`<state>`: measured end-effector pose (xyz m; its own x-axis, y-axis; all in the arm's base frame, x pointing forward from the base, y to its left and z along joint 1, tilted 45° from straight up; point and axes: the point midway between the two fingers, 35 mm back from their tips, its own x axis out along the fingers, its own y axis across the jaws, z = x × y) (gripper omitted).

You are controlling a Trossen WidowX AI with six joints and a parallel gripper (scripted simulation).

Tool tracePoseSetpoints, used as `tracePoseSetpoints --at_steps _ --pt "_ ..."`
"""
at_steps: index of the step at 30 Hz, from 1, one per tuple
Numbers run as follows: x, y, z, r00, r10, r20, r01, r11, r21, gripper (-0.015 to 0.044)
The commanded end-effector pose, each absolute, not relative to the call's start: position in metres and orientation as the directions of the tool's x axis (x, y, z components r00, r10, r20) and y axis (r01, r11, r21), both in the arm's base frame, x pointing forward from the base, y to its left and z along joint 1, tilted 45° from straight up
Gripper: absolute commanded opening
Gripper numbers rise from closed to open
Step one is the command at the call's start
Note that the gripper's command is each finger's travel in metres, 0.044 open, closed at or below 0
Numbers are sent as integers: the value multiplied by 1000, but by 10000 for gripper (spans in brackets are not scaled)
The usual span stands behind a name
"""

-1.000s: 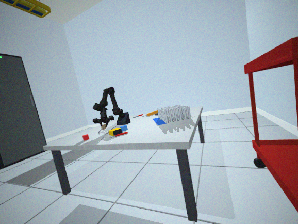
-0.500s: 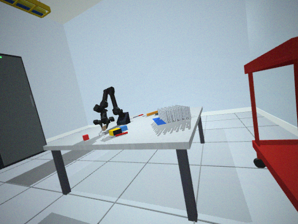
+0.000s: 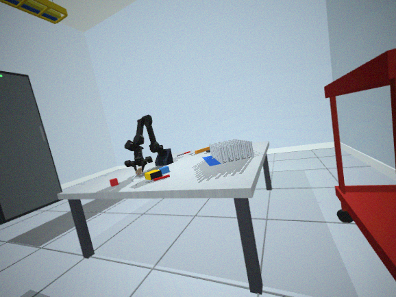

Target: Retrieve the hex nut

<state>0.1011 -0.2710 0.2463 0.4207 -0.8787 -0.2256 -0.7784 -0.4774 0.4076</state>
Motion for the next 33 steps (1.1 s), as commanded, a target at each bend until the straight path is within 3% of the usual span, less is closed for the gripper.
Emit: tracePoseSetpoints --at_steps 1,24,33 --pt "102 -273 240 426 -875 -231 -773 -485 409 0" --pt "98 -281 224 426 -875 -231 -773 -485 410 0" --pt "97 -280 228 420 -879 -226 -778 -477 408 236"
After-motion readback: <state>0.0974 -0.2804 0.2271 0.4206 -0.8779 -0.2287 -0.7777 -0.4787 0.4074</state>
